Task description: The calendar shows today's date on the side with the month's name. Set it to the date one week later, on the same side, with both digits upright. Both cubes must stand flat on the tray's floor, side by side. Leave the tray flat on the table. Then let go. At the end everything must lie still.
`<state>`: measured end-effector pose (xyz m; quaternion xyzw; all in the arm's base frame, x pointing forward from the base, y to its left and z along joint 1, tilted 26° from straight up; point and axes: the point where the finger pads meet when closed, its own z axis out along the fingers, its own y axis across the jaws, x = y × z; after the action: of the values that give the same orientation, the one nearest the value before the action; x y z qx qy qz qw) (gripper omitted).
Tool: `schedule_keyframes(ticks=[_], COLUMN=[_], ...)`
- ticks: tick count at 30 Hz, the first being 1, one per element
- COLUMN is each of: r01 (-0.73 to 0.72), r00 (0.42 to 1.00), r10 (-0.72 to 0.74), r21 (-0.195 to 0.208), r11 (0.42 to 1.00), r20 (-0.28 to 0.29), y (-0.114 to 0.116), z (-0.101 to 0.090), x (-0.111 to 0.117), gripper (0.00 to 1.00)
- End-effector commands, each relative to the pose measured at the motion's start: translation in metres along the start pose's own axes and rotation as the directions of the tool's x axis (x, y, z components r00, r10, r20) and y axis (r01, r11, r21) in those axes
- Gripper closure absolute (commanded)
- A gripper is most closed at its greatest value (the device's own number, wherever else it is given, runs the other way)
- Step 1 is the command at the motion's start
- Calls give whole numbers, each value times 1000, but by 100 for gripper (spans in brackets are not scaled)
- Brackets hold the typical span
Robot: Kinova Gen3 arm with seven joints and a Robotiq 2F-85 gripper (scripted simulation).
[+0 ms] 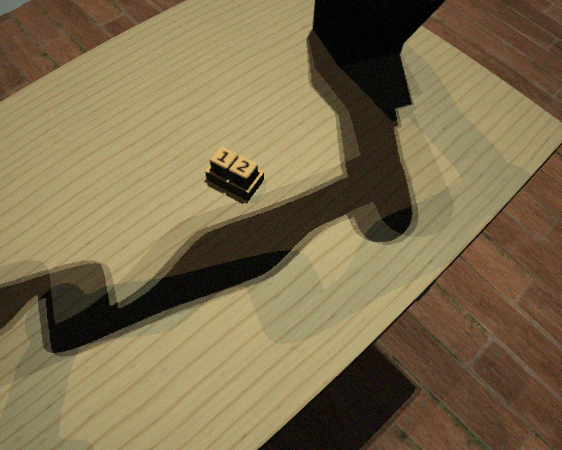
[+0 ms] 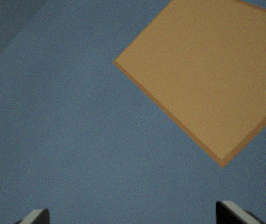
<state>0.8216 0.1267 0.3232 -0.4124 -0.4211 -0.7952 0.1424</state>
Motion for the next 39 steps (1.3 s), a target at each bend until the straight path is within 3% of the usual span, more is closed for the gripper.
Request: schedule_keyframes(ticks=[1, 24, 32, 34, 39], r01=[3, 1, -10, -10, -24], r00=[1000, 1000, 997, 997, 988], r10=[-3, -1, 3, 3, -6], r21=[-1, 10, 93, 93, 194], r11=[1000, 1000, 996, 996, 981], r20=[-1, 8, 73, 73, 153], y=[2, -4, -44, -44, -93], z=[0, 1, 9, 9, 9], x=[1, 1, -4, -4, -7], gripper=[0, 0, 0, 0, 0])
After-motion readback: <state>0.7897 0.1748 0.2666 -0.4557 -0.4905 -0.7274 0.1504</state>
